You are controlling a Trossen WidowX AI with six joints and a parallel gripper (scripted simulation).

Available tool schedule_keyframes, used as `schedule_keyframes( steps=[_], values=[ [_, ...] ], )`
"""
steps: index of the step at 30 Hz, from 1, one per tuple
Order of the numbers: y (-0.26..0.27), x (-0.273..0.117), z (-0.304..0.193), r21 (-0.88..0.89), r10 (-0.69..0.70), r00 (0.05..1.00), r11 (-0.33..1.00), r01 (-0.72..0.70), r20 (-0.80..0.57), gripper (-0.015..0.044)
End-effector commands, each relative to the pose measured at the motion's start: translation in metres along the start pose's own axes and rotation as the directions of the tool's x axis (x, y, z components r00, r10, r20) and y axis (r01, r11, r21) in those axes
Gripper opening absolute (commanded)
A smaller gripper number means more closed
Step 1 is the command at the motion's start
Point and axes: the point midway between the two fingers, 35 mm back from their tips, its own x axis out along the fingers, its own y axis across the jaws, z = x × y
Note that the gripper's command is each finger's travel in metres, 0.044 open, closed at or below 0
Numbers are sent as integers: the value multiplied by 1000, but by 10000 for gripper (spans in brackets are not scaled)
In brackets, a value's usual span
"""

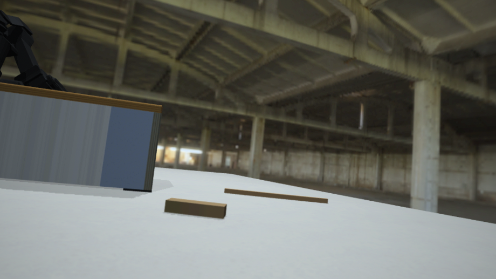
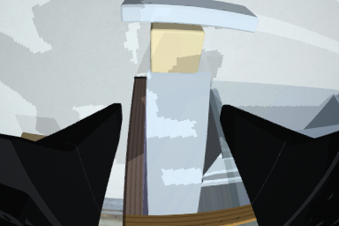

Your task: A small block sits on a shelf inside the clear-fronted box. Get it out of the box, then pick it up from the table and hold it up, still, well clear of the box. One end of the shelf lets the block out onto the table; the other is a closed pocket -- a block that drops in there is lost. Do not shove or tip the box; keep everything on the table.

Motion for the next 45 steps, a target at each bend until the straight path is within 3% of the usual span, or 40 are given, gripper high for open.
schedule_keyframes(
  steps=[1,34,42,45],
  values=[
    [-2,7,3,-1,-7,1000,1000,7,5,285],
    [-2,51,25,-5,0,1000,1000,0,2,285],
    [-2,51,25,-5,0,1000,1000,0,2,75],
    [-2,51,25,-5,0,1000,1000,0,2,55]
  ],
)
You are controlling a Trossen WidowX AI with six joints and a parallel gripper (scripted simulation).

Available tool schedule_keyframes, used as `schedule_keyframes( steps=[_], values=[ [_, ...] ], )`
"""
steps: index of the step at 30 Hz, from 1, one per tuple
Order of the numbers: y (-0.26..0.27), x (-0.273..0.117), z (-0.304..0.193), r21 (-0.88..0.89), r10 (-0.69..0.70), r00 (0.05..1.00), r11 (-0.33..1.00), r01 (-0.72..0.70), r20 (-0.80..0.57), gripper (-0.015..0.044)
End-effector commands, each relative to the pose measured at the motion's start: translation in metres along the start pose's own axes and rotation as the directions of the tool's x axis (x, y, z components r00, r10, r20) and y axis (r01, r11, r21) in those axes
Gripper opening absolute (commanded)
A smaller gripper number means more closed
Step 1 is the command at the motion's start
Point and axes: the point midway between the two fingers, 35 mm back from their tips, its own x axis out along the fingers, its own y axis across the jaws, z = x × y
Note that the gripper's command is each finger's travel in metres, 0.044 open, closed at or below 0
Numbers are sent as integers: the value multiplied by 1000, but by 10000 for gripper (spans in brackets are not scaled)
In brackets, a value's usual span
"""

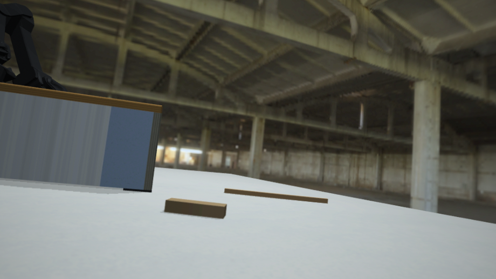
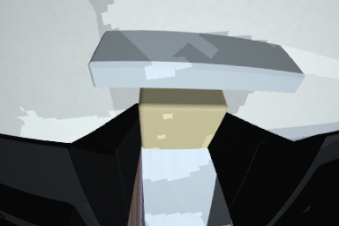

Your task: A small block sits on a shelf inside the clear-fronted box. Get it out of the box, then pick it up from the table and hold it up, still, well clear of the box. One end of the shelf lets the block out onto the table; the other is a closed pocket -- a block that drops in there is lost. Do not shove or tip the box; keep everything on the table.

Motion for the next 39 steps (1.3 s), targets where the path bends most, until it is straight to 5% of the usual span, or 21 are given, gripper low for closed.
schedule_keyframes(
  steps=[1,25,39],
  values=[
    [0,0,0,-3,-2,1000,1000,2,-1,29],
    [0,-57,-26,-5,-3,1000,1000,3,1,0],
    [-6,-62,-28,-530,-11,1000,848,24,29,0]
  ],
)
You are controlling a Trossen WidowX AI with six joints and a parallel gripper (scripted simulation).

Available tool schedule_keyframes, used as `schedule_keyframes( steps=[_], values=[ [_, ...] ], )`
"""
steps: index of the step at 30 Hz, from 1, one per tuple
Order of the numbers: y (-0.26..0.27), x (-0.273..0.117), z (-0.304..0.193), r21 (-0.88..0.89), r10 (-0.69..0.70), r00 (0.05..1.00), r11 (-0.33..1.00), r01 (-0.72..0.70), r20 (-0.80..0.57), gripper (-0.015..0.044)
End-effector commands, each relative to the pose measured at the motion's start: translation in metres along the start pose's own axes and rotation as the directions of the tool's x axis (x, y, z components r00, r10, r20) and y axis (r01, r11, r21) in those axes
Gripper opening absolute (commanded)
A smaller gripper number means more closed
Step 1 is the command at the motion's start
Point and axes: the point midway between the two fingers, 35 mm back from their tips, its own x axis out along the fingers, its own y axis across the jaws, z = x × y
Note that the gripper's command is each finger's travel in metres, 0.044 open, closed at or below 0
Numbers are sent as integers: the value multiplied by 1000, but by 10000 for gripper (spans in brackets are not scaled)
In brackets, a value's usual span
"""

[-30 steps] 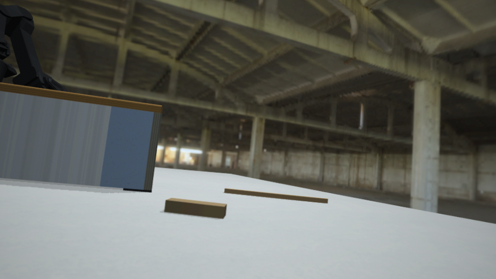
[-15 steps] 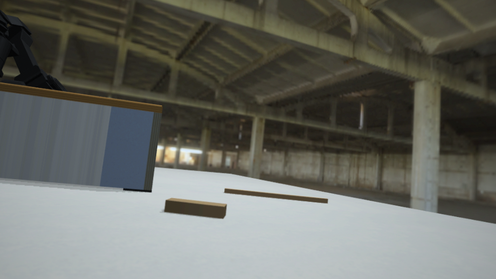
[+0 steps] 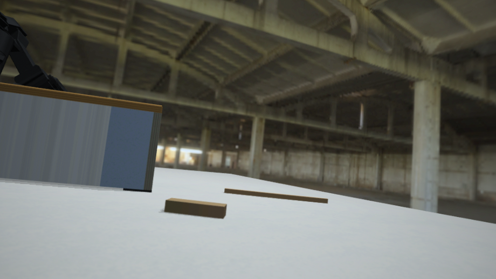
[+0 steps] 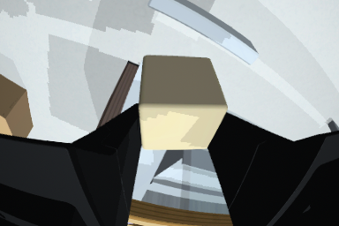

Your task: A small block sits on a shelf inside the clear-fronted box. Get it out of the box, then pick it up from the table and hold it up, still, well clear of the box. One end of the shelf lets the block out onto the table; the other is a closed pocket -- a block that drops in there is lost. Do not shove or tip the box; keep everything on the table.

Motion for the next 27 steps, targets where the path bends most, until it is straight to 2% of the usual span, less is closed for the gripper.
schedule_keyframes(
  steps=[1,7,13,27],
  values=[
    [0,-2,-2,-173,-1,1000,985,2,6,0],
    [-2,-5,-4,-412,-6,1000,911,12,16,0],
    [-3,-8,-6,-625,-9,1000,780,23,26,0],
    [-6,-15,-10,-952,-10,999,302,48,47,0]
  ],
)
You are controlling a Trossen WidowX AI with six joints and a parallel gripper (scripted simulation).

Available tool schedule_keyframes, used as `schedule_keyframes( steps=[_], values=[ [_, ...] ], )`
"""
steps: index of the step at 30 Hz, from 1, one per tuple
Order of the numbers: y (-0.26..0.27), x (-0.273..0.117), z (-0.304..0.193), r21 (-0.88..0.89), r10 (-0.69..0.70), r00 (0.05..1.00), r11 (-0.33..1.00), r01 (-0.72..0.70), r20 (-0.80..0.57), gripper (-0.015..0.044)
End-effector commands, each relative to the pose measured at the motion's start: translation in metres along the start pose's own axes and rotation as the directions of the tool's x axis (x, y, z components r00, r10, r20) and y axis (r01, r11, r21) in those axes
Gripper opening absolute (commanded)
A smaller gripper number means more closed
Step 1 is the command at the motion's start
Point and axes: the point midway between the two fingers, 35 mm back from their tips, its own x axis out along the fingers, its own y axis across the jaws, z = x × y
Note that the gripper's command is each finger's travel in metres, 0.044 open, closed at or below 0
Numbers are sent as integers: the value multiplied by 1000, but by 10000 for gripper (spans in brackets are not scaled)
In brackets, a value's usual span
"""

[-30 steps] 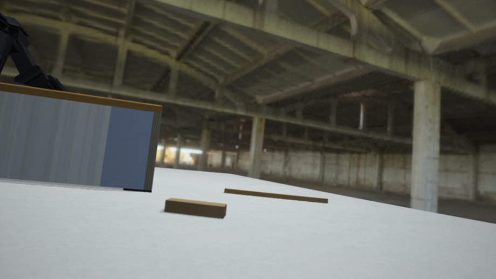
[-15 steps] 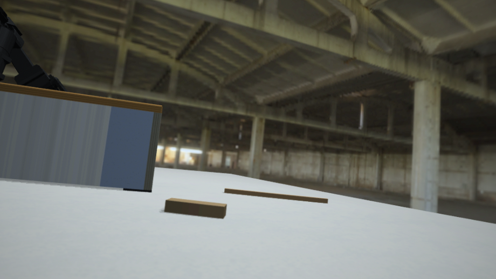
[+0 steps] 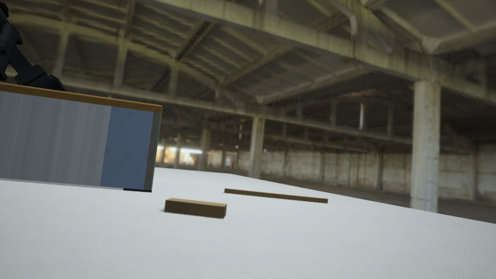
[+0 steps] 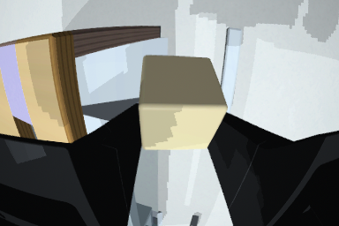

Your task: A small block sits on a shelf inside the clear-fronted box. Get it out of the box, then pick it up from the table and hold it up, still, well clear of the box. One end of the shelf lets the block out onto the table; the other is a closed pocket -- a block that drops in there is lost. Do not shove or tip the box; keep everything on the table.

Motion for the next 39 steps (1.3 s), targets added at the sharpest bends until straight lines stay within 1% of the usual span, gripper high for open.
schedule_keyframes(
  steps=[1,6,11,16,22,31,39],
  values=[
    [2,-3,0,-177,-2,1000,984,3,7,0],
    [3,-6,-2,-379,-7,1000,925,11,12,0],
    [4,-8,-3,-565,-11,1000,825,19,18,0],
    [6,-11,-4,-725,-14,1000,688,27,24,0],
    [7,-15,-5,-874,-16,999,484,37,33,0],
    [10,-20,-7,-991,-16,999,123,50,48,0],
    [13,-26,-8,-975,-12,998,-214,59,63,0]
  ],
)
